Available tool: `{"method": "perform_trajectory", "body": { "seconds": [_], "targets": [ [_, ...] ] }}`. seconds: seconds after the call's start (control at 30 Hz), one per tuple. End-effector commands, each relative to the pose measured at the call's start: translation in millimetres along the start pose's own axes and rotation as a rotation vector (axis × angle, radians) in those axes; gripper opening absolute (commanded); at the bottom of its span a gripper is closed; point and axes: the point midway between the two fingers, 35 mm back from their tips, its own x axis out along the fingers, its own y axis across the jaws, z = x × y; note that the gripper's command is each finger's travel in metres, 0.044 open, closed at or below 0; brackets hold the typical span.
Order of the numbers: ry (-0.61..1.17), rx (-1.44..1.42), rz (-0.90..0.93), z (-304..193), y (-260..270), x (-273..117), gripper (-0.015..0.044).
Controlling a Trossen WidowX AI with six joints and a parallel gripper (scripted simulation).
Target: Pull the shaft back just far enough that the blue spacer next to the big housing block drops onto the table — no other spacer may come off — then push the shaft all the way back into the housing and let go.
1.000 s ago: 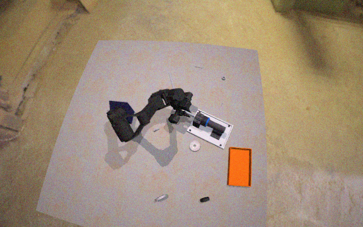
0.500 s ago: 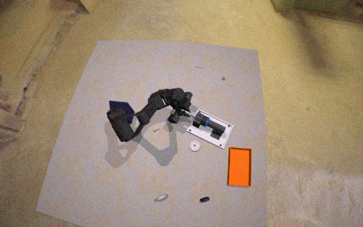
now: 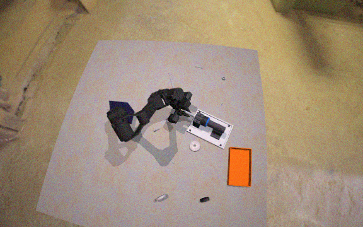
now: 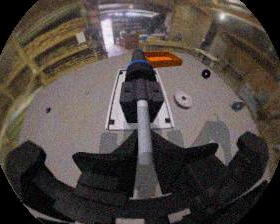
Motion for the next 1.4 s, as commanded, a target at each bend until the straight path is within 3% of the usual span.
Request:
{"method": "perform_trajectory", "body": {
  "seconds": [0.0, 1.37],
  "targets": [
    [0.0, 0.0, -0.001, -1.6, -0.3, -1.5, 0.0],
    [0.0, 0.0, -0.001, -4.9, -0.2, -4.8, 0.0]
  ]
}}
